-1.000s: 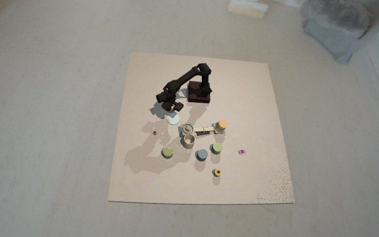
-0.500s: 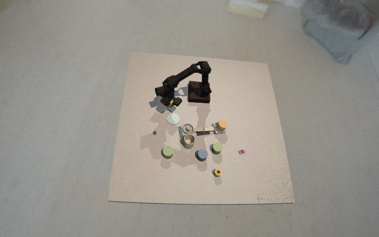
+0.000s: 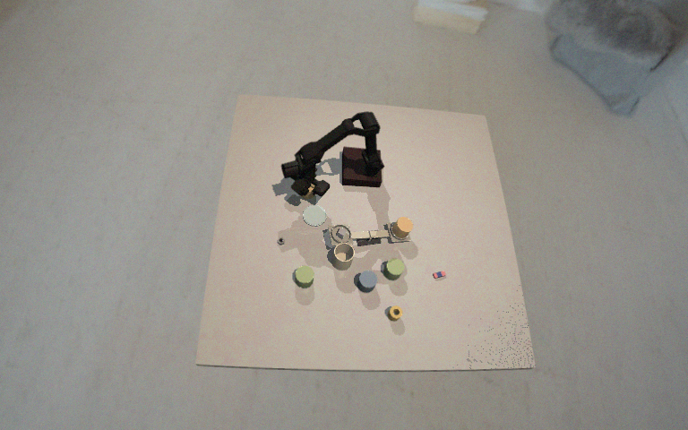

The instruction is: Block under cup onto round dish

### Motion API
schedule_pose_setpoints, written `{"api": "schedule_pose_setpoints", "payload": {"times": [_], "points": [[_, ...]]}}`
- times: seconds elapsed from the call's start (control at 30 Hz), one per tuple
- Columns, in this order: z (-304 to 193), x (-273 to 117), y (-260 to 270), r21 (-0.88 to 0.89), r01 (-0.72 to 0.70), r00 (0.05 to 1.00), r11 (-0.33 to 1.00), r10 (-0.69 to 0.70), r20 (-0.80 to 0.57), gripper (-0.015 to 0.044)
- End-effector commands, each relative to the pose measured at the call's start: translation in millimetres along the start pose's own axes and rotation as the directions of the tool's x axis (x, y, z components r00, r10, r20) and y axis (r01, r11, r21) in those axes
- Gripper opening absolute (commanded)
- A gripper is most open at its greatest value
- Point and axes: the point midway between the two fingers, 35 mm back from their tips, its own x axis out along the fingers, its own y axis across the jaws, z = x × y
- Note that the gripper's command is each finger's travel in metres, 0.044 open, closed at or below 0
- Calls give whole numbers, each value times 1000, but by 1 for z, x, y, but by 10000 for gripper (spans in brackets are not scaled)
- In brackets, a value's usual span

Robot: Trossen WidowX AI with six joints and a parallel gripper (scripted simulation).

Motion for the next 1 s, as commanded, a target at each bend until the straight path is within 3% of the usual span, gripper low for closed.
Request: {"api": "schedule_pose_setpoints", "payload": {"times": [0.0, 0.43, 0.97], "points": [[0, 4, -1, -5, 6, 1000, 1000, -6, 2, 0], [0, 23, -1, -5, 6, 1000, 1000, -6, 2, 0], [1, 16, -1, -3, 3, 1000, 1000, -3, 4, 420]]}}
